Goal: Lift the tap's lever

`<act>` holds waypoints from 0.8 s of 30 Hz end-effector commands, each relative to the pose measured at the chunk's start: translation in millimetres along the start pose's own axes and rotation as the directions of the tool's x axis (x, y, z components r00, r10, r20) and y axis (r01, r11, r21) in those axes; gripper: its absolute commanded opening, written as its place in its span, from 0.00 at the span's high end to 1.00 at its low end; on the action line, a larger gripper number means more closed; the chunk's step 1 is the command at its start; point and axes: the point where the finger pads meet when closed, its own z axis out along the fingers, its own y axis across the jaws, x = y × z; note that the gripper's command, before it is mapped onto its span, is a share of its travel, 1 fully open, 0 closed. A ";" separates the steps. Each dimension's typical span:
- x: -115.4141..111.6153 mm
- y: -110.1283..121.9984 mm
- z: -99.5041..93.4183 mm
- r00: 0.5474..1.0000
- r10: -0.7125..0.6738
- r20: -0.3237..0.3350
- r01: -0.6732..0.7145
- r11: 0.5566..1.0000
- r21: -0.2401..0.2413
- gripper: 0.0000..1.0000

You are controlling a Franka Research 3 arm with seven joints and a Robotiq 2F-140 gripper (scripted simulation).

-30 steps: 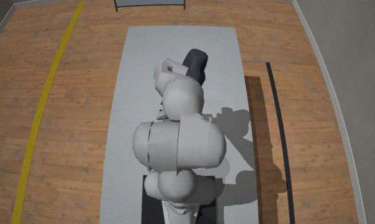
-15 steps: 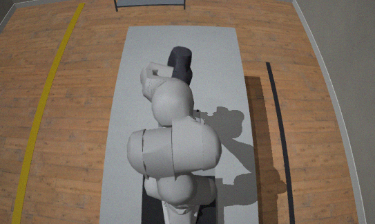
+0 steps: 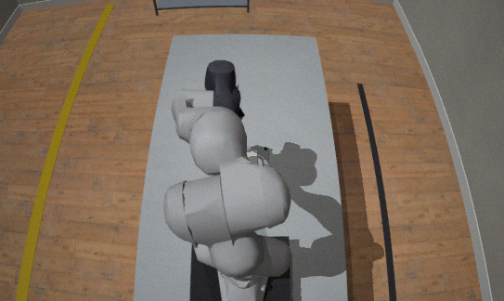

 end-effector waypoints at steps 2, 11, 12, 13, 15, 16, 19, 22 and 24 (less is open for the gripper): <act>-0.5 -8.1 -3.9 0.985 0.160 -0.059 -0.161 0.987 -0.003 0.00; -3.0 -11.5 -5.3 0.982 0.176 -0.074 -0.176 0.984 0.001 0.00; -3.0 -11.5 -5.3 0.982 0.176 -0.074 -0.176 0.984 0.001 0.00; -3.0 -11.5 -5.3 0.982 0.176 -0.074 -0.176 0.984 0.001 0.00; -3.0 -11.5 -5.3 0.982 0.176 -0.074 -0.176 0.984 0.001 0.00; -3.0 -11.5 -5.3 0.982 0.176 -0.074 -0.176 0.984 0.001 0.00; -3.0 -11.5 -5.3 0.982 0.176 -0.074 -0.176 0.984 0.001 0.00; -3.0 -11.5 -5.3 0.982 0.176 -0.074 -0.176 0.984 0.001 0.00; -3.0 -11.5 -5.3 0.982 0.176 -0.074 -0.176 0.984 0.001 0.00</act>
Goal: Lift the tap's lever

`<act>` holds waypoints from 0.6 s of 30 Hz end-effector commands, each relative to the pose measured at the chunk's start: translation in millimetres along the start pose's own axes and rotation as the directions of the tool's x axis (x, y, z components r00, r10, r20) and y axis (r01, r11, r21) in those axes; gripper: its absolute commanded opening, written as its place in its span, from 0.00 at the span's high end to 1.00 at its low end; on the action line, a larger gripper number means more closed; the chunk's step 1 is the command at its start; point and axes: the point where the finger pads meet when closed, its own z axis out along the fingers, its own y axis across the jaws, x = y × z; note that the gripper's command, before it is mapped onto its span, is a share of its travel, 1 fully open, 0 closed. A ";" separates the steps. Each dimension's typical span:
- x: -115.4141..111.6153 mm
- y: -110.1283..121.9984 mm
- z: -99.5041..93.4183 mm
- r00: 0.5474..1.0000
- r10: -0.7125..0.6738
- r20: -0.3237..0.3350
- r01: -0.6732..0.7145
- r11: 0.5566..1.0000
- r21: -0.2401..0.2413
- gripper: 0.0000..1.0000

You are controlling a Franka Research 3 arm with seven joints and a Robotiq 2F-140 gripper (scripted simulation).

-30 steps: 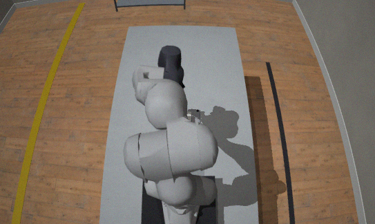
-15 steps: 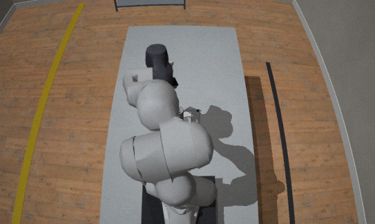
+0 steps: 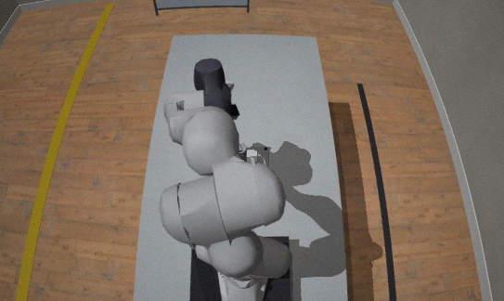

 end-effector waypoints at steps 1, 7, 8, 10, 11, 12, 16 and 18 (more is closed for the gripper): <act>0.7 1.0 0.7 1.000 0.029 -0.002 -0.029 1.000 -0.005 0.00; 0.7 1.0 0.7 1.000 0.029 -0.002 -0.029 1.000 -0.005 0.00; 0.7 1.0 0.7 1.000 0.029 -0.002 -0.029 1.000 -0.005 0.00; 0.7 1.0 0.7 1.000 0.029 -0.002 -0.029 1.000 -0.005 0.00; 0.7 1.0 0.7 1.000 0.029 -0.002 -0.029 1.000 -0.005 0.00; 0.7 1.0 0.7 1.000 0.029 -0.002 -0.029 1.000 -0.005 0.00; 0.7 1.0 0.7 1.000 0.029 -0.002 -0.029 1.000 -0.005 0.90; 0.7 1.0 0.7 1.000 0.029 -0.002 -0.029 1.000 -0.005 0.90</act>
